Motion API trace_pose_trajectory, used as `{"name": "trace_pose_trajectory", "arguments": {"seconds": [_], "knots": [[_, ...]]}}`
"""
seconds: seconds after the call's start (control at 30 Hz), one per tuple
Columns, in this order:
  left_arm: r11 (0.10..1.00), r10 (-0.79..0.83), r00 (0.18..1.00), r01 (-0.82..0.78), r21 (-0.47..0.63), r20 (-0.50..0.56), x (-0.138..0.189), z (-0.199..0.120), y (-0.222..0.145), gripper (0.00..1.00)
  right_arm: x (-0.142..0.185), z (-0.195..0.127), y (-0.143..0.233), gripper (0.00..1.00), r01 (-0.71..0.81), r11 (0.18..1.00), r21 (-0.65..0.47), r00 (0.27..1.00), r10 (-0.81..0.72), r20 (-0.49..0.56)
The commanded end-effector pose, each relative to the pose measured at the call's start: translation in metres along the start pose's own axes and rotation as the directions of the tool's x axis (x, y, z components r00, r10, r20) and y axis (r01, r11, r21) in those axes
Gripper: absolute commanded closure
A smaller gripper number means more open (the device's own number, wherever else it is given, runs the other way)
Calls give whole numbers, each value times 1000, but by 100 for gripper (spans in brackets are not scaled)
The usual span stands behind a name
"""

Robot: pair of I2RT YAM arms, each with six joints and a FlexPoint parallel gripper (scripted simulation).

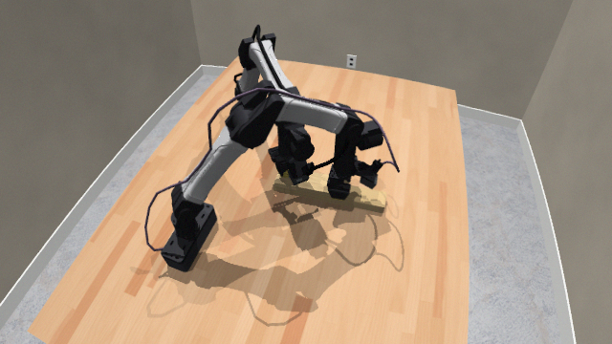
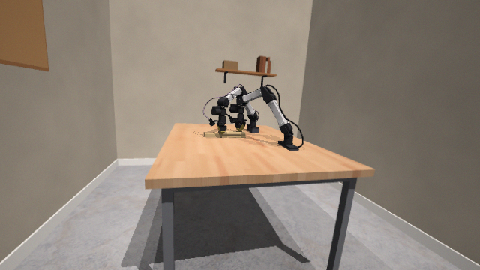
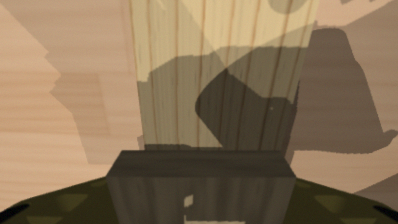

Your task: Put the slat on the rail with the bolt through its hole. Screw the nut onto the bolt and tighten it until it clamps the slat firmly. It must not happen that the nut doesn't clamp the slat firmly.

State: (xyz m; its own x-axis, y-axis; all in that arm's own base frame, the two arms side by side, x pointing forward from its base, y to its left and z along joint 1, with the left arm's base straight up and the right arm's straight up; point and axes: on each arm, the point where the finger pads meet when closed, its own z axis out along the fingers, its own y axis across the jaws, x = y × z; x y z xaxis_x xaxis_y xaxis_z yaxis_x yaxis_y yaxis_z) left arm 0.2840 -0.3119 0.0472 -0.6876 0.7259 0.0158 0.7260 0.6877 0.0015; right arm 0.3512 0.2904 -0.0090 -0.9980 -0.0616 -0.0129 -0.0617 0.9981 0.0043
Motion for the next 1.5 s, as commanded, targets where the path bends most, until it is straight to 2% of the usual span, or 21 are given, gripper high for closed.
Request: {"name": "trace_pose_trajectory", "arguments": {"seconds": [0.0,0.07,0.2,0.37,0.57,0.63,1.03,1.13,1.2,1.47], "knots": [[974,225,973,-225,-6,44,-2,-12,-1,86,-3,-5,1,33,-1,1000,-10,1000,1,13],[974,225,973,-225,-6,44,-2,-12,-1,86,-3,-5,1,33,-1,1000,-10,1000,1,13],[927,376,926,-376,-13,43,-2,-12,-1,86,-3,-5,1,33,-1,1000,-10,1000,1,13],[834,551,834,-551,-21,40,-2,-12,-1,86,-3,-5,1,33,-1,1000,-10,1000,1,13],[681,732,680,-732,-31,34,-2,-12,-2,86,-3,-5,1,33,-1,1000,-10,1000,1,13],[681,732,680,-732,-31,34,-2,-12,-2,86,-3,-5,1,33,-1,1000,-10,1000,1,13],[270,963,270,-962,-45,16,-2,-12,-2,86,-3,-5,1,33,-1,1000,-10,1000,1,13],[154,988,154,-987,-47,11,-2,-12,-2,86,-3,-5,1,33,-1,1000,-10,1000,1,13],[154,988,154,-987,-47,11,-2,-12,-2,86,-3,-5,1,33,-1,1000,-10,1000,1,13],[-162,987,-162,-986,-49,-5,-2,-11,-2,86,-3,-5,1,33,-1,1000,-10,1000,1,13]]}}
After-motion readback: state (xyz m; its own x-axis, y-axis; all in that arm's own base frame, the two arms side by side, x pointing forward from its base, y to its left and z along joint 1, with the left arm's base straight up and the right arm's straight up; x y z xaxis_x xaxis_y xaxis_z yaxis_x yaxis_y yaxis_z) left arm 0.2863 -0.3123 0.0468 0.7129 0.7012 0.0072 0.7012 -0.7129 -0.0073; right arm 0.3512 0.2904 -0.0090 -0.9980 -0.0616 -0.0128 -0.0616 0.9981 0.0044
